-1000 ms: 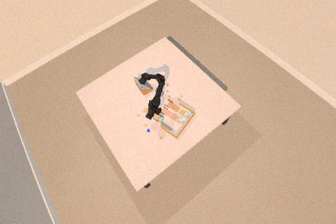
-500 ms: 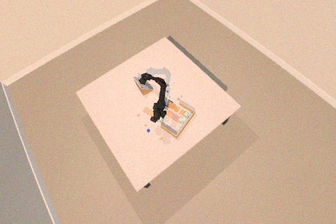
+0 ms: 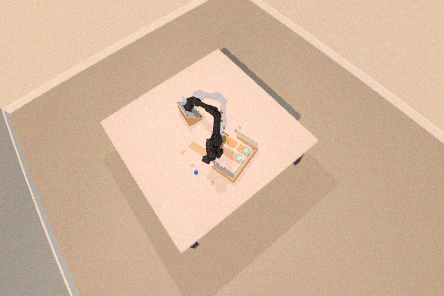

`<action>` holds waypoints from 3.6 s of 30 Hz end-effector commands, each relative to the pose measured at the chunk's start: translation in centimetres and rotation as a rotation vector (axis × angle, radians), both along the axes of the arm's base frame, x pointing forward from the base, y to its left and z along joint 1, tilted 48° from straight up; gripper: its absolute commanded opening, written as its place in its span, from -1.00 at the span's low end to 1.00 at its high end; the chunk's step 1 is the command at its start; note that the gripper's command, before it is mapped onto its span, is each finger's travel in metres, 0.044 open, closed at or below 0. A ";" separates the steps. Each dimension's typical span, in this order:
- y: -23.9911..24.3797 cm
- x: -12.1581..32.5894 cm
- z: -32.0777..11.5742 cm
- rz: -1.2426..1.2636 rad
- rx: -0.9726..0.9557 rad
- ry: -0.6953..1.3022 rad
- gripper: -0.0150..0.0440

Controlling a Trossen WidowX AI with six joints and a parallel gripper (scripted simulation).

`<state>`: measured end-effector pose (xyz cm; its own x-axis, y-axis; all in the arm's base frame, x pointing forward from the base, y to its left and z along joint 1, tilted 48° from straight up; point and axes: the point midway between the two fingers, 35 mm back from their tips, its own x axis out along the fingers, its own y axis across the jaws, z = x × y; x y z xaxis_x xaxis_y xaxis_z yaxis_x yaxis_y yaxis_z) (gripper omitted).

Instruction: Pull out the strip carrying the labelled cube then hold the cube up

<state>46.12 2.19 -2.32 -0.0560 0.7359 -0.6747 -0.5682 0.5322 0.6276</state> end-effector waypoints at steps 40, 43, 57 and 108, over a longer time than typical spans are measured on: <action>3.5 -0.3 -3.1 0.003 0.003 0.005 -0.16; 3.5 -0.3 -3.1 0.001 0.001 0.005 -0.42; 0.9 -3.8 -1.2 -0.005 -0.004 0.011 -0.49; -3.2 -15.6 2.6 -0.001 0.002 0.019 -0.49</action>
